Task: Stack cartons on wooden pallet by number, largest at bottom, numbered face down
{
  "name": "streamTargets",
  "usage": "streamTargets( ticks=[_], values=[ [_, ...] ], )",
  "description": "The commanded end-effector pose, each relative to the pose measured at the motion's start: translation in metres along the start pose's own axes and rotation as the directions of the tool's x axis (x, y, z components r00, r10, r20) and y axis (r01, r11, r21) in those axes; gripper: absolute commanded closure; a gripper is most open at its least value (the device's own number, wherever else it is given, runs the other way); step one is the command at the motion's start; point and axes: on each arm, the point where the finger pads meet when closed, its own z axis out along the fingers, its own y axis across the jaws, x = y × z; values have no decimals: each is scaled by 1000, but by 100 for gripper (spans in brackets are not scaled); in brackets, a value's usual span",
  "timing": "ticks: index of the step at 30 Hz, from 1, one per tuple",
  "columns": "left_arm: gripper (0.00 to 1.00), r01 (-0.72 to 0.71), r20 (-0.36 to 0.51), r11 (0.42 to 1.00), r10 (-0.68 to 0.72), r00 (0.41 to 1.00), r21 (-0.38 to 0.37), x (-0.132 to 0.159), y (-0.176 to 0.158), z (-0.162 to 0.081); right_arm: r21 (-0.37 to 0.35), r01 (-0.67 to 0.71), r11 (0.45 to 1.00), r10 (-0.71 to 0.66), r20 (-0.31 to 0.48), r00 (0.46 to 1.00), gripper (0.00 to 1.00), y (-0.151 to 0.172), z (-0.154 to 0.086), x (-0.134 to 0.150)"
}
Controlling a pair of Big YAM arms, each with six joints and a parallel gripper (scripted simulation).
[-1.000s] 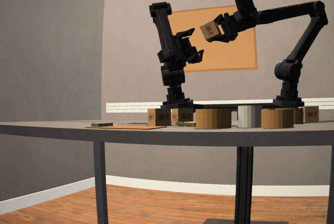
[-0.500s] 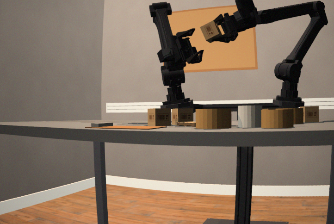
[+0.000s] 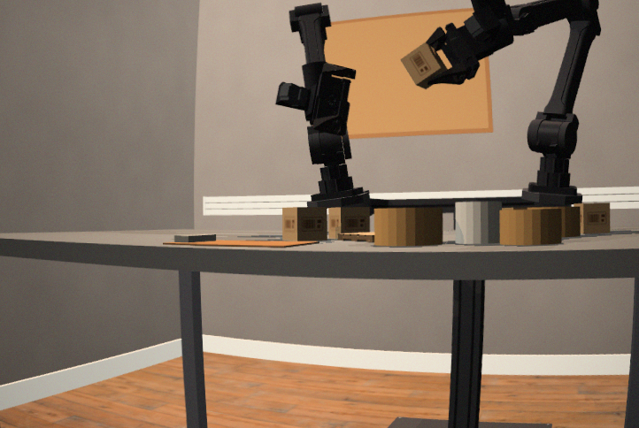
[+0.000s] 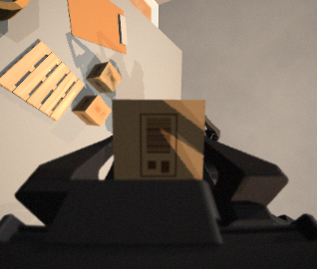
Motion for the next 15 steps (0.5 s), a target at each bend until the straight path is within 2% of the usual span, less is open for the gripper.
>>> streamTargets(
  ticks=[1,4,6,11,15],
  values=[
    [46,-93,13,996,94,996,-7,-44,-6,-8,67,233,970,-236,43,971,0,14,21,-37],
    [46,-100,-8,995,100,995,-11,-63,12,-16,156,329,932,-339,45,940,0,4,24,-58],
    [46,-100,-8,995,100,995,-11,-63,12,-16,156,329,932,-339,45,940,0,4,24,-58],
    [46,-120,-38,993,120,992,-12,-92,47,-34,295,470,832,-493,3,870,0,-11,23,-92],
    [46,-122,-51,993,122,991,-4,-114,81,-53,393,557,731,-585,-58,809,0,-21,18,-118]
  ],
)
